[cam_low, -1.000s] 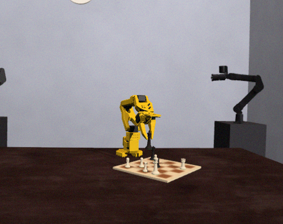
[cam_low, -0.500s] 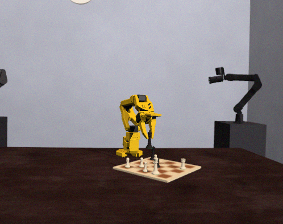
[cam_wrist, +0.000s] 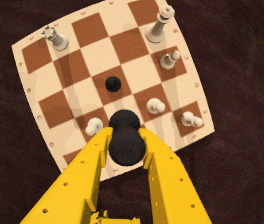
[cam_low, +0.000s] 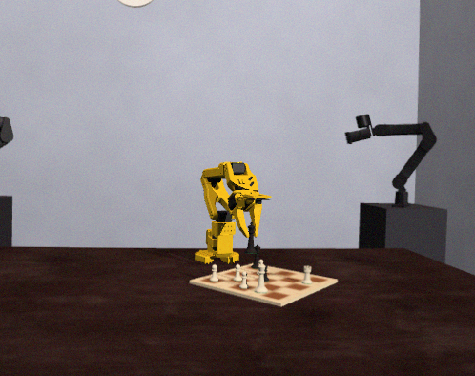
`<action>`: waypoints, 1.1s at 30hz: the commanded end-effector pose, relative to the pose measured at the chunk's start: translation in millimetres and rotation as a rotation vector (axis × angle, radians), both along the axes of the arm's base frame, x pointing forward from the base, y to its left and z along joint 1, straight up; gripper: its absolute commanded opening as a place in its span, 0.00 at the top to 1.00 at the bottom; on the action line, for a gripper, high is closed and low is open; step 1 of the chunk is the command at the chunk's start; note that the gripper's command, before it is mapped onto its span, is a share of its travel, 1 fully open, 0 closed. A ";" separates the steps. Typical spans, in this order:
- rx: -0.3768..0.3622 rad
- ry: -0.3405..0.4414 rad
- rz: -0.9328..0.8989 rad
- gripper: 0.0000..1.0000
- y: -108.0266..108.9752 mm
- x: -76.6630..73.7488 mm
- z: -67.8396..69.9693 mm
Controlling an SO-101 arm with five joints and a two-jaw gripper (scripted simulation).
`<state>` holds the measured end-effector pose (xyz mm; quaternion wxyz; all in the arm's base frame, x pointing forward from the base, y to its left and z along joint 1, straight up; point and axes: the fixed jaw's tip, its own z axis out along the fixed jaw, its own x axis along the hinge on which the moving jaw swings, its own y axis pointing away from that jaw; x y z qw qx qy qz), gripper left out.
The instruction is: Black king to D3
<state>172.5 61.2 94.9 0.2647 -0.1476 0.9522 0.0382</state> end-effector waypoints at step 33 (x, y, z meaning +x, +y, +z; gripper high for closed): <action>-0.002 -0.002 0.013 1.00 1.6 0.0 -41.5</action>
